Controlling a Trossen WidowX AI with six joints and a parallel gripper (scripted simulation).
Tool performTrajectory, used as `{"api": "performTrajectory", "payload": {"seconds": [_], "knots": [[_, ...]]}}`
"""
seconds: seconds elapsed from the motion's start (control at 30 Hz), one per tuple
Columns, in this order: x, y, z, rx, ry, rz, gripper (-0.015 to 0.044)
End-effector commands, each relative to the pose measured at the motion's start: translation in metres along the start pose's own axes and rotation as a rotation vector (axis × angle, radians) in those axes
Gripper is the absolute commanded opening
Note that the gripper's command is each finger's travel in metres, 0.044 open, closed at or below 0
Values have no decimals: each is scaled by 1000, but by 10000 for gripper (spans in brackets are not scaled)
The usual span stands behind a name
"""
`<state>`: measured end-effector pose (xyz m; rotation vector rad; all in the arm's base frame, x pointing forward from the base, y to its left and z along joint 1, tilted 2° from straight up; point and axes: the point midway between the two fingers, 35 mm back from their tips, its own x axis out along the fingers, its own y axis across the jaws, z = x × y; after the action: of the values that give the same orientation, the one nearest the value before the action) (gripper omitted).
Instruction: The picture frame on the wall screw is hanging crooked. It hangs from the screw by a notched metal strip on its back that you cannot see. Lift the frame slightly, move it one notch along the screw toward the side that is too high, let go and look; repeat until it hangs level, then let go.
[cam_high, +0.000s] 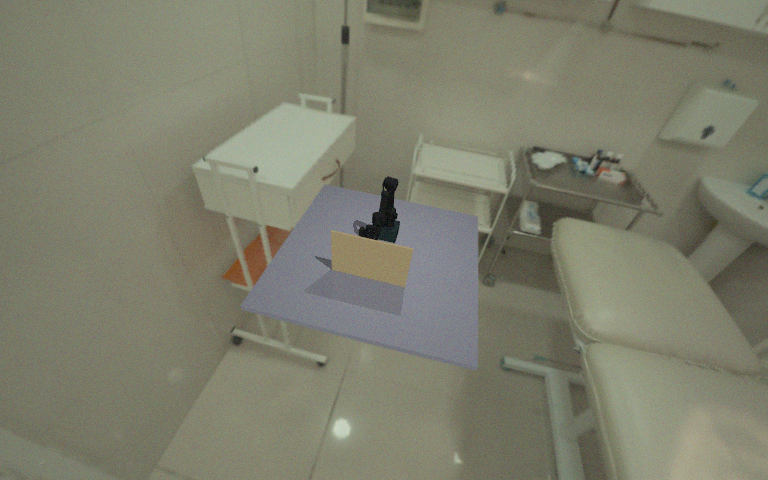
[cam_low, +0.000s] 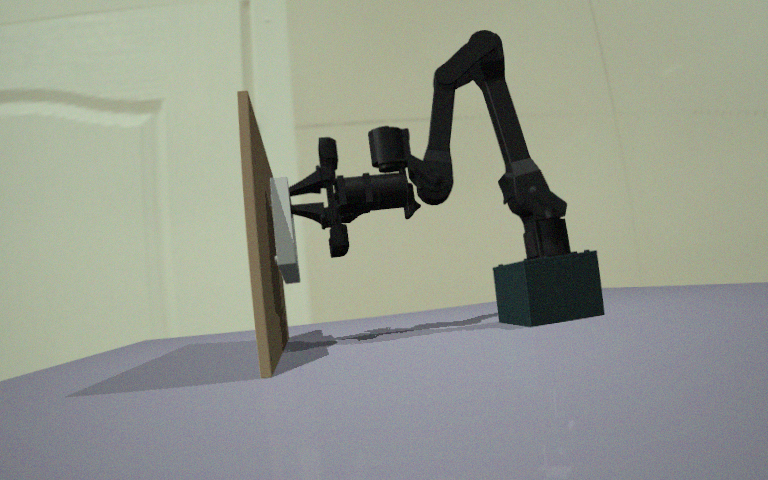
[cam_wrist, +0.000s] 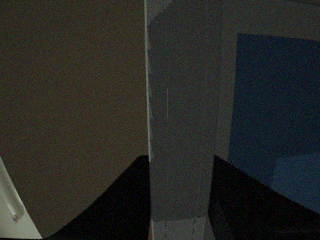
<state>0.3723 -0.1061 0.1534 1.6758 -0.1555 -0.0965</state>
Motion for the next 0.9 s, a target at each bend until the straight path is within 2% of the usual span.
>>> {"api": "performTrajectory", "payload": {"seconds": [0.0,0.87], "knots": [[0,3,-1,-2,2,11,0],[0,4,-3,-2,2,11,0]]}}
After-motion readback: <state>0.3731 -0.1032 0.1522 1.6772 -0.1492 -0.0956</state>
